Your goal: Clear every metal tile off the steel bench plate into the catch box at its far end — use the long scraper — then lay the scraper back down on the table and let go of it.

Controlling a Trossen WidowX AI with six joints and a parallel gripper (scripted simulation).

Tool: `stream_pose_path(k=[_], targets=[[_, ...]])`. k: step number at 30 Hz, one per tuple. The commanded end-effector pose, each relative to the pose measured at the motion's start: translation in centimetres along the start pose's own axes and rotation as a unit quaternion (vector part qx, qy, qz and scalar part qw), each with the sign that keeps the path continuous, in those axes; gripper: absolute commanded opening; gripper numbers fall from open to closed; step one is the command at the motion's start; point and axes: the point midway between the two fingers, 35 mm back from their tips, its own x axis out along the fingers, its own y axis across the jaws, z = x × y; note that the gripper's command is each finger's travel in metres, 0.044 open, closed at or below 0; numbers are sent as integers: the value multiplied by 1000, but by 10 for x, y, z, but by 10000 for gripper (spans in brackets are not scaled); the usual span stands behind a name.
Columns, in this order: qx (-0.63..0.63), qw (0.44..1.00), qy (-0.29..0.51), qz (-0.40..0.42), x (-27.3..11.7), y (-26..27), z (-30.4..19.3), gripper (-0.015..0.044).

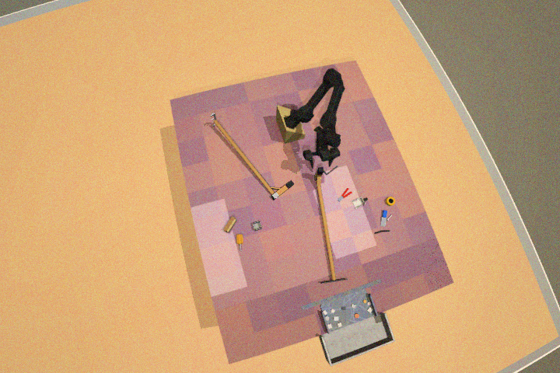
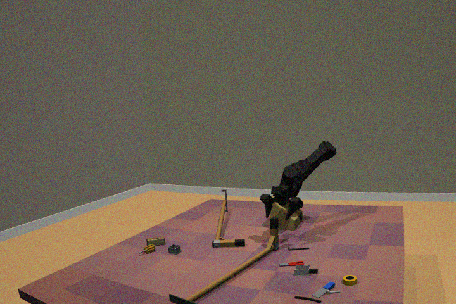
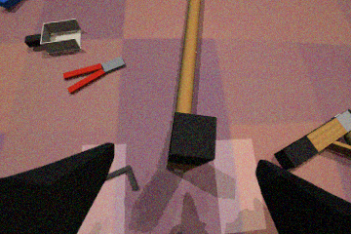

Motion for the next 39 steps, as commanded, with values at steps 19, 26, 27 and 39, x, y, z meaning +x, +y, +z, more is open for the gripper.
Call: stream_pose_path(k=[19, 26, 27, 39], targets=[[5, 1000, 2, -2, 37, -2, -1, 440], [5, 1000, 2, -2, 47, -2, -2, 440], [5, 1000, 2, -2, 49, -2, -2, 440], [1, 1000, 0, 2, 57, 0, -3, 387]])
